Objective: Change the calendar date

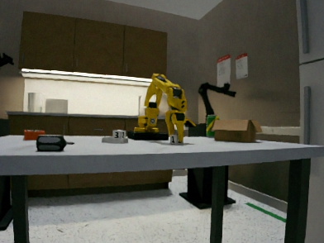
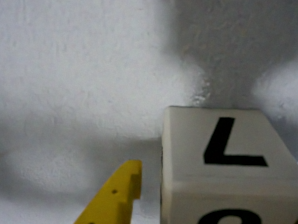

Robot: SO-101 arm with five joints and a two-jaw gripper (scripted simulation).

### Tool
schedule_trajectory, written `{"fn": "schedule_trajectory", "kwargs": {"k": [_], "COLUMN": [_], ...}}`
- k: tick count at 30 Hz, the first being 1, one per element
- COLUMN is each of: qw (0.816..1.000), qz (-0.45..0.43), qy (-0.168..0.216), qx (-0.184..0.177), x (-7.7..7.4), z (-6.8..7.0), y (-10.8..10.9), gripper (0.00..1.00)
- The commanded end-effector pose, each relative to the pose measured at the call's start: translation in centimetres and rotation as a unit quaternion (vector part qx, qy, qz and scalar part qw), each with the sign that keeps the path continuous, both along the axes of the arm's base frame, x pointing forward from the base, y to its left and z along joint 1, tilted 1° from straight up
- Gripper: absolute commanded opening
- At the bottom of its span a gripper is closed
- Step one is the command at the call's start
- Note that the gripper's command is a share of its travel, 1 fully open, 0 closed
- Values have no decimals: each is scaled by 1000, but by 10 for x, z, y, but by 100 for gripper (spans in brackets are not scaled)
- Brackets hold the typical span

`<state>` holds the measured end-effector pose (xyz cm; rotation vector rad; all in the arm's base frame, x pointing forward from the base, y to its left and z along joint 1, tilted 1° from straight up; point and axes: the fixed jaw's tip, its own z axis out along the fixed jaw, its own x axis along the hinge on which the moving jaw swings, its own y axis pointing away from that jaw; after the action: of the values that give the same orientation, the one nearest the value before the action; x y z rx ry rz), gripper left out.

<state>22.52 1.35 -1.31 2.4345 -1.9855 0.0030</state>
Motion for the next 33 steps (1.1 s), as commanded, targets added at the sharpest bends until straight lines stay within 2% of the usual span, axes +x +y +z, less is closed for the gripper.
{"fn": "schedule_trajectory", "kwargs": {"k": [1,24,33], "qw": [1000,1000,1000], "qz": [1,1,1], "qy": [10,10,10], "qx": [0,0,0], "x": [-1,1,1], "z": [-3,-3,-3], "y": [0,1,1], "gripper": [24,20,12]}}
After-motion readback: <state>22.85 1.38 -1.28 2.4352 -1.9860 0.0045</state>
